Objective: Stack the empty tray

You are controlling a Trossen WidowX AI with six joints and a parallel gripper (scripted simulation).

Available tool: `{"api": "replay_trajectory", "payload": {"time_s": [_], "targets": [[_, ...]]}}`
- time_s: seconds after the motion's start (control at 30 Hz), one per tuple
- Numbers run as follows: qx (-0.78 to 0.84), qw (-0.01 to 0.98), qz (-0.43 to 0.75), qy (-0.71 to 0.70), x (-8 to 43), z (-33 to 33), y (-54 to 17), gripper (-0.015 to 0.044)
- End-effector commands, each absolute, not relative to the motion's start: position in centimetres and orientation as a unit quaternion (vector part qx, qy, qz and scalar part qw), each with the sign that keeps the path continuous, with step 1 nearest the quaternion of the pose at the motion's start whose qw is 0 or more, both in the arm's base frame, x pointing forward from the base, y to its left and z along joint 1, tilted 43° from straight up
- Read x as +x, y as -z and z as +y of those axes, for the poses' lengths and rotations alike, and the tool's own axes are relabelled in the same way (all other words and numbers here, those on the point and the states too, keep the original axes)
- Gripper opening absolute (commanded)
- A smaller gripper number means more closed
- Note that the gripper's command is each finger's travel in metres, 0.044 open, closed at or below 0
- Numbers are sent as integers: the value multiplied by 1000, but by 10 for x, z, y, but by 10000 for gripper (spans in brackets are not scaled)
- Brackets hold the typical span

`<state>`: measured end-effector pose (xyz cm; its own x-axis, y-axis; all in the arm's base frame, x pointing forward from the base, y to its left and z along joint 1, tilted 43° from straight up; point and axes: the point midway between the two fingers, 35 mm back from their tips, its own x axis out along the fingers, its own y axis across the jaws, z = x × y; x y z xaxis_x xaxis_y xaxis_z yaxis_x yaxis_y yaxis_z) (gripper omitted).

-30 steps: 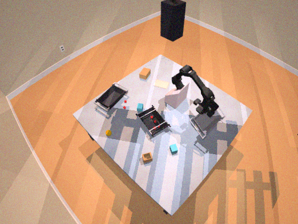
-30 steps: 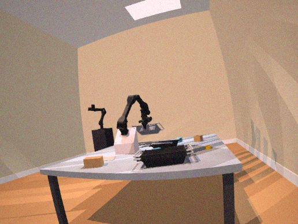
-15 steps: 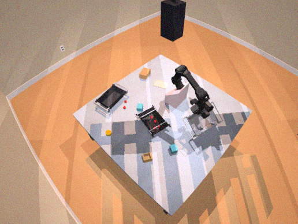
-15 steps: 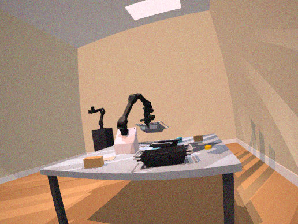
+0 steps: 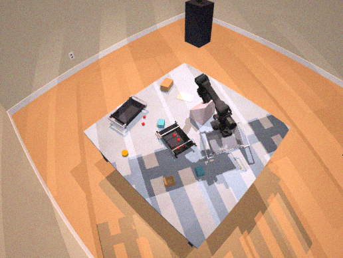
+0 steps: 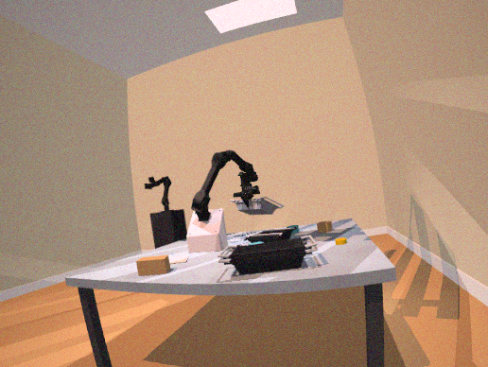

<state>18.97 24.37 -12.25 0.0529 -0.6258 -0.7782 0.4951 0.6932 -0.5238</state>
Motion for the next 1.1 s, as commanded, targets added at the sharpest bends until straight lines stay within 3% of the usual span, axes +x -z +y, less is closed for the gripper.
{"api": "replay_trajectory", "payload": {"time_s": [0.0, 1.07], "targets": [[-23, 731, 554, 399, 204, 243, 108, 0], [172, 716, 425, 527, 285, 171, 40, 0]]}}
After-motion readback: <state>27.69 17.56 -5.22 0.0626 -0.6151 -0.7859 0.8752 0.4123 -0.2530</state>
